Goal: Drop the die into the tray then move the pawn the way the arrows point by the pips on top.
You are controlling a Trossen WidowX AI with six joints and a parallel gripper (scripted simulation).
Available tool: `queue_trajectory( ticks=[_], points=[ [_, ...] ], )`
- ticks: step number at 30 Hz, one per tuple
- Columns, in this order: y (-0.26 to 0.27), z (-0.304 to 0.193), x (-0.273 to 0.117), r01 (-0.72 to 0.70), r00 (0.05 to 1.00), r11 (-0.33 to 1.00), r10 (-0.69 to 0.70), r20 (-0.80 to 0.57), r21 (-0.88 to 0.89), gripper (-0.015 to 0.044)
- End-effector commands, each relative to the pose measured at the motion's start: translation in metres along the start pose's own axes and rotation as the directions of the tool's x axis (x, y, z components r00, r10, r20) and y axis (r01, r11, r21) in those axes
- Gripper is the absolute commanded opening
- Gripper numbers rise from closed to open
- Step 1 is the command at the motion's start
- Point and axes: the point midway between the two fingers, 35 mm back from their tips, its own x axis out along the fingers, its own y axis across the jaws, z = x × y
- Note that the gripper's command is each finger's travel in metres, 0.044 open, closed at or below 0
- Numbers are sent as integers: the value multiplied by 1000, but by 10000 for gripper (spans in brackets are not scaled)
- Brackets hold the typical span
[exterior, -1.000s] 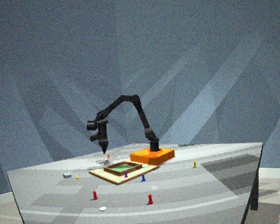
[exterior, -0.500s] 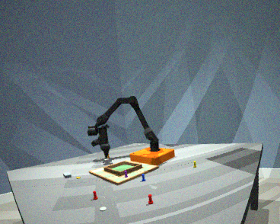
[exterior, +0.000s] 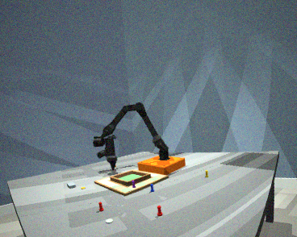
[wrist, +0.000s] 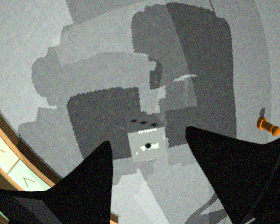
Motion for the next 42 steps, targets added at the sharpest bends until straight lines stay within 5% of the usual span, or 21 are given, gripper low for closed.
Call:
queue_trajectory(
  ticks=[1, 5, 11, 18, 21, 36, 42],
  points=[
    [1, -2, 9, -7, 1000, 1000, 7, -9, -1, 275],
    [1, -2, 13, -7, 1000, 1000, 7, -9, -1, 275],
    [1, -2, 13, -7, 1000, 1000, 7, -9, -1, 118],
    [1, -2, 13, -7, 1000, 1000, 7, -9, -1, 71],
    [2, -1, 9, -7, 1000, 1000, 7, -9, -1, 0],
    [9, 1, -96, -5, 1000, 1000, 5, -7, -8, 0],
    [11, -1, -110, -8, 1000, 1000, 8, -9, -1, 0]
  ],
)
